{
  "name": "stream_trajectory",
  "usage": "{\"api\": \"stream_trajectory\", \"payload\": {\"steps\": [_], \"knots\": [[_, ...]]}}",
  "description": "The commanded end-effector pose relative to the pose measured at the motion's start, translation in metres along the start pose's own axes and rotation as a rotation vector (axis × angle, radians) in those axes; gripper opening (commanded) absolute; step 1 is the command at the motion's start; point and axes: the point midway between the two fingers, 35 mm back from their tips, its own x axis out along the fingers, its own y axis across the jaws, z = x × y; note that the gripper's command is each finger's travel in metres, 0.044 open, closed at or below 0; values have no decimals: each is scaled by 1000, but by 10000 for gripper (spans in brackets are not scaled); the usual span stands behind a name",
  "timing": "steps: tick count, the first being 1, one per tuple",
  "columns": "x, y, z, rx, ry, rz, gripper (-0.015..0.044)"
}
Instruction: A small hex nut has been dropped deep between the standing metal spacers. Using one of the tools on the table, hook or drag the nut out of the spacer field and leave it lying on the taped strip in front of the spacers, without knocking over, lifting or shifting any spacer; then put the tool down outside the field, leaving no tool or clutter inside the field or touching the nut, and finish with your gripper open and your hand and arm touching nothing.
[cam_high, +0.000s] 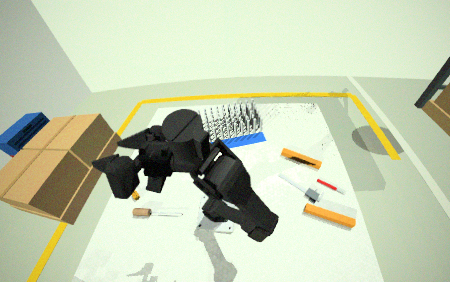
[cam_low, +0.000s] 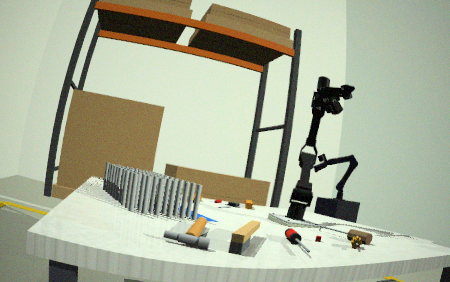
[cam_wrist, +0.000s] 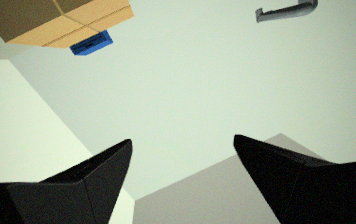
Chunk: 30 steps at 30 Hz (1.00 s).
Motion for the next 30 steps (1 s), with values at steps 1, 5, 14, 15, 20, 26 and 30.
{"api": "stream_trajectory", "payload": {"steps": [1,5,14,15,20,26,30], "knots": [[2,2,0,11,1,6,426],[38,44,-2,226,26,126,440],[84,185,-2,828,230,414,440],[85,202,-1,896,265,441,440],[75,281,6,1209,458,542,440],[38,373,23,1561,749,597,440],[-1,427,40,1785,985,587,440]]}}
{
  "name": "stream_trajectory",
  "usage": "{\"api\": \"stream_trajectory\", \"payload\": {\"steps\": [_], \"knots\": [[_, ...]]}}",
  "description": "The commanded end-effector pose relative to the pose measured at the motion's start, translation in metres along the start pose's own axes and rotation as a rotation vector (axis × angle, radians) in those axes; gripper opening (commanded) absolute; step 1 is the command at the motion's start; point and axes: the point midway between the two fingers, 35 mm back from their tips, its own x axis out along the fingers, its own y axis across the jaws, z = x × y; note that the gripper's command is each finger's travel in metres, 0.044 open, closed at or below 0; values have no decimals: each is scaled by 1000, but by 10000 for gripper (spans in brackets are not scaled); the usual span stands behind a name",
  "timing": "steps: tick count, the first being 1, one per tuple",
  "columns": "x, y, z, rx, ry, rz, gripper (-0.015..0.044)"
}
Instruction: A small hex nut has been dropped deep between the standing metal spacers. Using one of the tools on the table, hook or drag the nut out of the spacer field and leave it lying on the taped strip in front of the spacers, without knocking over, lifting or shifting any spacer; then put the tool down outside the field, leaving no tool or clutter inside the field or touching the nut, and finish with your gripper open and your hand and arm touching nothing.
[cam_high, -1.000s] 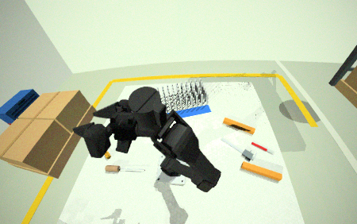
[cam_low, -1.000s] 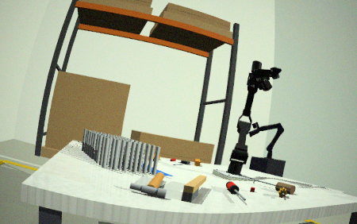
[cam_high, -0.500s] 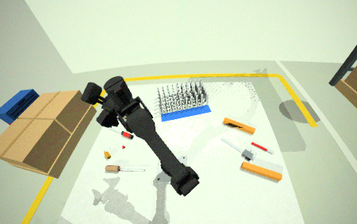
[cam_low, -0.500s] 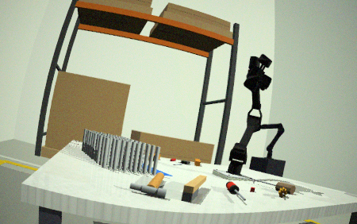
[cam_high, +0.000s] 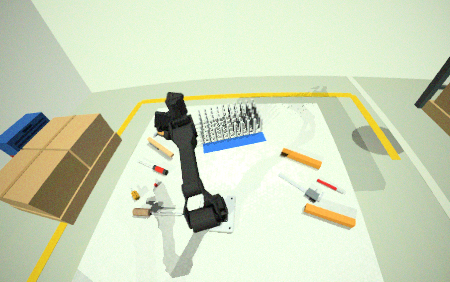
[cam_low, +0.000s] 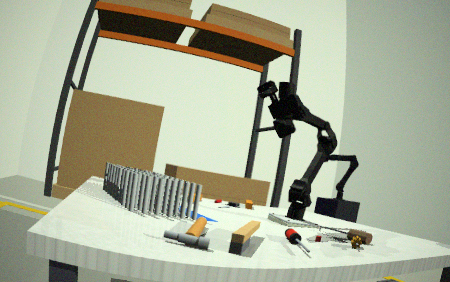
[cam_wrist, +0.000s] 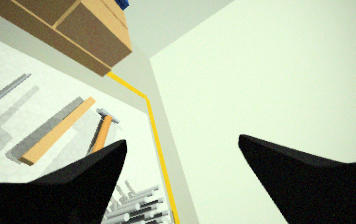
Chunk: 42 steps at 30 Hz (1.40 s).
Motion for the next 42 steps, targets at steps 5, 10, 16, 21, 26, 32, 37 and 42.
{"api": "stream_trajectory", "payload": {"steps": [5,10,16,21,26,32,37,42], "knots": [[14,21,-140,604,243,-108,440],[-2,44,-219,971,358,-232,440],[-38,81,-296,1387,452,-427,440],[-40,84,-300,1412,457,-441,440],[-40,84,-300,1412,457,-441,440],[-40,84,-300,1412,457,-441,440],[-40,84,-300,1412,457,-441,440],[-40,84,-300,1412,457,-441,440]]}}
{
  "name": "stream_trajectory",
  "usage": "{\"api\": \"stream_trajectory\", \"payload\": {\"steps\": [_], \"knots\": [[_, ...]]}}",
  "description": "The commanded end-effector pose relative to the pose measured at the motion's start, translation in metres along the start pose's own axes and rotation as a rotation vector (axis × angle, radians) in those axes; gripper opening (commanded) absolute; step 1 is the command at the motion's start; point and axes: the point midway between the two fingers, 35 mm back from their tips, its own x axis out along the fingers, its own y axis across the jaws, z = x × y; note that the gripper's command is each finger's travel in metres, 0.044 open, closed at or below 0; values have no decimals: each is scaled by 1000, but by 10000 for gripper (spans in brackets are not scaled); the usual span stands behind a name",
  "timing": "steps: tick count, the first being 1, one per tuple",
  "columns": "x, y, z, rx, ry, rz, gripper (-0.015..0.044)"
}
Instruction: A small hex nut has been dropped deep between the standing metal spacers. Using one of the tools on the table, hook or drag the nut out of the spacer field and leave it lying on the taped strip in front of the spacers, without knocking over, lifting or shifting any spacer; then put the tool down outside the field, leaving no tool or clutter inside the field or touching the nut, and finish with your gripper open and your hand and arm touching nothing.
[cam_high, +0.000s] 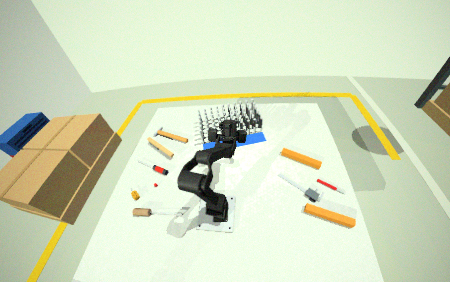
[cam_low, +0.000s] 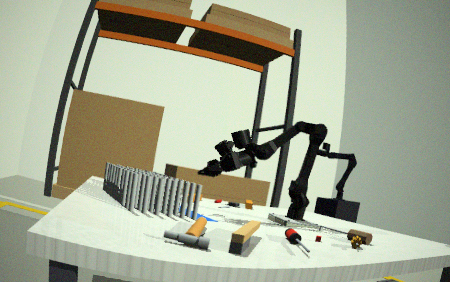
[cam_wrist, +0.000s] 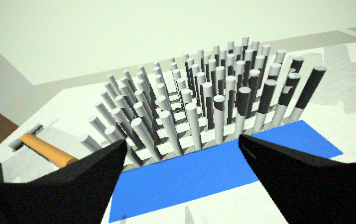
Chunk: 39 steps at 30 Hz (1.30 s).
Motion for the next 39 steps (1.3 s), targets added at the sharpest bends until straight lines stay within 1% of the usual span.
{"api": "stream_trajectory", "payload": {"steps": [1,11,13,17,20,26,29,32,39], "knots": [[0,0,0,5,-2,0,440],[0,0,0,5,-2,0,440],[5,10,-2,44,22,23,440],[26,73,-17,267,181,125,440],[34,124,-33,428,326,168,440],[28,219,-66,666,592,177,440],[17,260,-86,780,728,122,440],[3,295,-107,886,854,28,440],[-44,360,-155,1061,1059,-254,440]]}}
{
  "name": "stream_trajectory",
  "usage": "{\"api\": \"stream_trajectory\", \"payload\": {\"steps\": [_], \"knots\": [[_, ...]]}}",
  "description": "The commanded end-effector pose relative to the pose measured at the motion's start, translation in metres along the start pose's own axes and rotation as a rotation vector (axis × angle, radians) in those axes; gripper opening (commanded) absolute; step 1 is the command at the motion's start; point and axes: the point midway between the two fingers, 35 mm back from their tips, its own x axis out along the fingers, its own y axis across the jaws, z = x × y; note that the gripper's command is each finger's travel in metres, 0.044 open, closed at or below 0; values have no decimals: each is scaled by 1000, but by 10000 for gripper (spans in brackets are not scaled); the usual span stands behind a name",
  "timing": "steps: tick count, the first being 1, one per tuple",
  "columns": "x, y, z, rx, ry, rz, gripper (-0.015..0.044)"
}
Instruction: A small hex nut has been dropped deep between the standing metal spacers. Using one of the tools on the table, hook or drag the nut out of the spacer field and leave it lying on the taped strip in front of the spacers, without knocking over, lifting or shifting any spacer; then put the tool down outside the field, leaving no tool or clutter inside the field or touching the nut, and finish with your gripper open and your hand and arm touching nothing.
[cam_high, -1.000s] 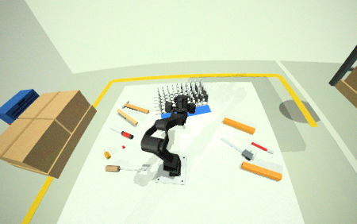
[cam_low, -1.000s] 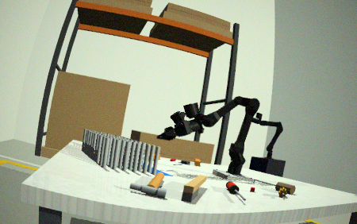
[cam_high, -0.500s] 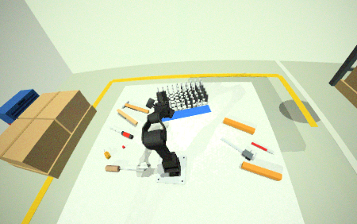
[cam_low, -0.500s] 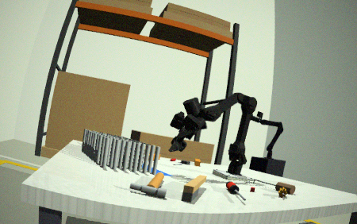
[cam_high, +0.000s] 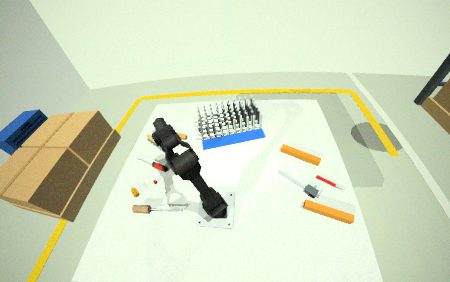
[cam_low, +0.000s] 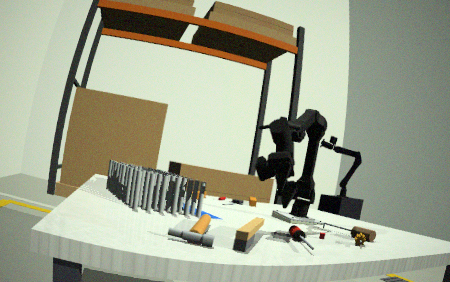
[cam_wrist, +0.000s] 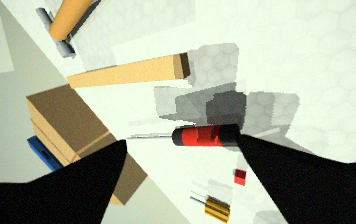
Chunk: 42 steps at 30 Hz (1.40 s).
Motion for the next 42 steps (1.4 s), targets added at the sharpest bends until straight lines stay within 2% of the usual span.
{"api": "stream_trajectory", "payload": {"steps": [1,10,19,41,42], "knots": [[18,-12,-70,224,47,-177,440],[24,-57,-177,545,-40,-472,440],[2,-125,-268,801,-312,-676,440],[3,-123,-269,817,-339,-684,440],[3,-123,-269,817,-339,-684,414]]}}
